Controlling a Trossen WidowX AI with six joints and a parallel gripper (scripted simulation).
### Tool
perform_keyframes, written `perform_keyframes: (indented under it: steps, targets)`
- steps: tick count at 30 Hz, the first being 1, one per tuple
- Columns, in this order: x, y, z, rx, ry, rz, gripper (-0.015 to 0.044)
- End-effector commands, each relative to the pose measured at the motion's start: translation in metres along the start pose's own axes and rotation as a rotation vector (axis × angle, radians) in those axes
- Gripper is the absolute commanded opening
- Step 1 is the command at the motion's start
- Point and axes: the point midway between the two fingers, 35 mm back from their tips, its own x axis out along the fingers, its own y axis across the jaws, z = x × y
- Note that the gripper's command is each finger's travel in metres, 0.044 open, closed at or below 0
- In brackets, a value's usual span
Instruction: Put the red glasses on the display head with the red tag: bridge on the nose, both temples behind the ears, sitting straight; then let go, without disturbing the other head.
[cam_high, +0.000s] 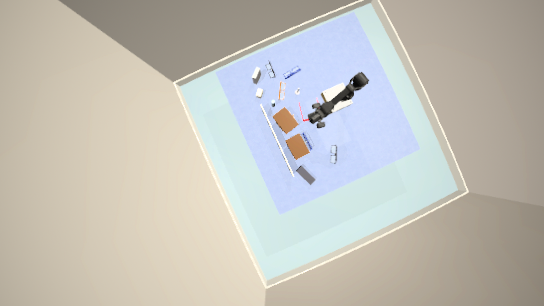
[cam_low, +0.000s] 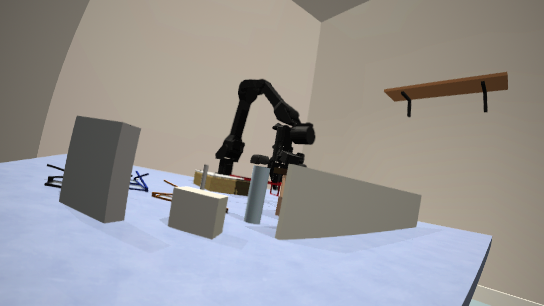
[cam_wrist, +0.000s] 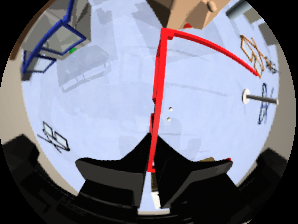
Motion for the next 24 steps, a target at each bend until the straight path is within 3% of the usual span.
perform_keyframes:
  steps: [1,24]
  targets:
    - [0.007,-0.001,-0.002,-0.003,0.011,-0.008,0.0000]
    - [0.028,-0.003,-0.006,-0.004,0.011,-0.008,0.0000]
